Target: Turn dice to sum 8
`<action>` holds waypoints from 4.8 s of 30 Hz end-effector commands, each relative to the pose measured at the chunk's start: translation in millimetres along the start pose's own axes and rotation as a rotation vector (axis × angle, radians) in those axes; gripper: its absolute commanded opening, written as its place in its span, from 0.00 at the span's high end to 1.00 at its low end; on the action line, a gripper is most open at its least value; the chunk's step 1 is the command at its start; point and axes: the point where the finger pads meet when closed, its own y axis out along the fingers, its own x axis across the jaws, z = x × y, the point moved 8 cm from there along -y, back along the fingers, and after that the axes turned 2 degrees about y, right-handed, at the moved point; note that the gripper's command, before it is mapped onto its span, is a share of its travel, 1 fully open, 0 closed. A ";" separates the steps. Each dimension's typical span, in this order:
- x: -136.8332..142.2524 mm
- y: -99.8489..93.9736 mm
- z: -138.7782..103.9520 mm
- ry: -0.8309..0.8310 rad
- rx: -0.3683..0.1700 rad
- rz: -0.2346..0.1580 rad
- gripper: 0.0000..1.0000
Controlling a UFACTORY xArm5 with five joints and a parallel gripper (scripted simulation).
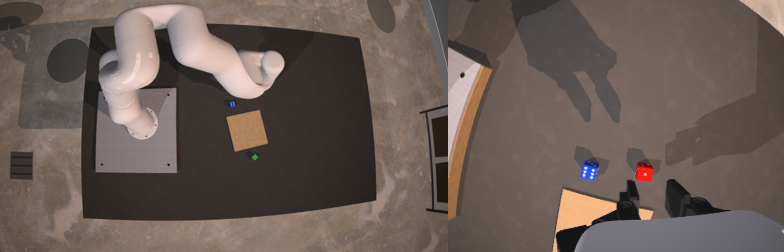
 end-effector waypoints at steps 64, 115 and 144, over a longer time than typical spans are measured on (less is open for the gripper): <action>1.9 46.5 3.4 0.000 -0.001 -0.004 0.64; 3.5 46.4 4.3 0.000 -0.001 -0.005 0.64; 3.5 49.4 4.5 0.000 -0.001 -0.005 0.64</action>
